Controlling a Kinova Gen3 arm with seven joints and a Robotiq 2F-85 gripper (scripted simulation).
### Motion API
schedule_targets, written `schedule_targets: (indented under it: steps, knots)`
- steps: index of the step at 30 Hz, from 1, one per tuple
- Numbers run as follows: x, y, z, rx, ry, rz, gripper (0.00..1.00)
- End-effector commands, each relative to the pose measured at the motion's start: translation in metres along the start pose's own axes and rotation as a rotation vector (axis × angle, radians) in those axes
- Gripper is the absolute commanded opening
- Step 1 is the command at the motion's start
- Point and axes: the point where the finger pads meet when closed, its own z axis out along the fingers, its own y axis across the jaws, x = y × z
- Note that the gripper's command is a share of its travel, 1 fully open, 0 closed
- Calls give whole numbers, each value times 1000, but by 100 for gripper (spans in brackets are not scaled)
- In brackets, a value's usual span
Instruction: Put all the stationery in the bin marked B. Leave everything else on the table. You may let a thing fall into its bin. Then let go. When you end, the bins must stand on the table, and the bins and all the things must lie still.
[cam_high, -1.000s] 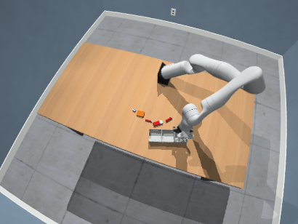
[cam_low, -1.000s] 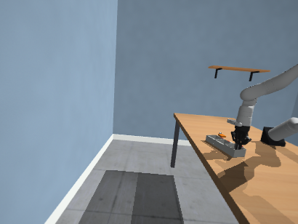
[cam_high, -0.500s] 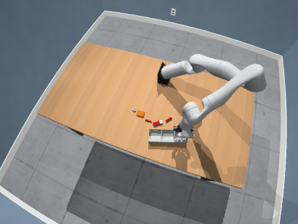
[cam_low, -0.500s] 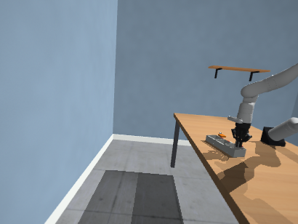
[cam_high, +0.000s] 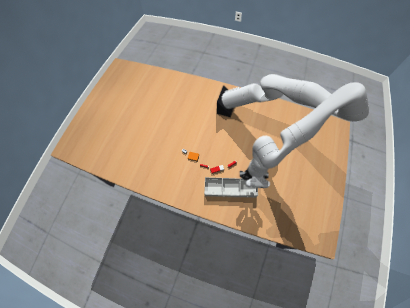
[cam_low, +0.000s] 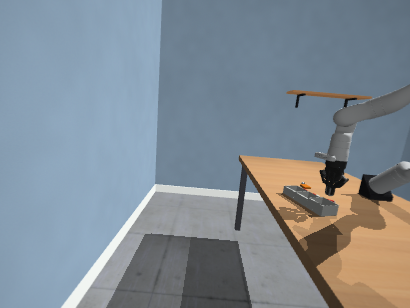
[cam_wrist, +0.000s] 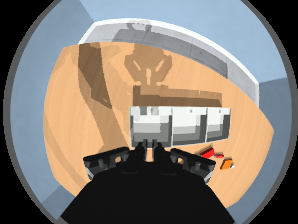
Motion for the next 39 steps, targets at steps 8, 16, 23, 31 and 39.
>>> schedule_targets:
  steps: [8,16,23,31,39]
  knots:
    - [0,1,-55,-4,1,5,9]
    - [-1,1,-122,-5,1,6,9]
    - [-1,1,-129,-3,2,-2,9]
    - [-10,26,-106,-2,8,213,38]
    - [-32,76,-66,-5,10,566,38]
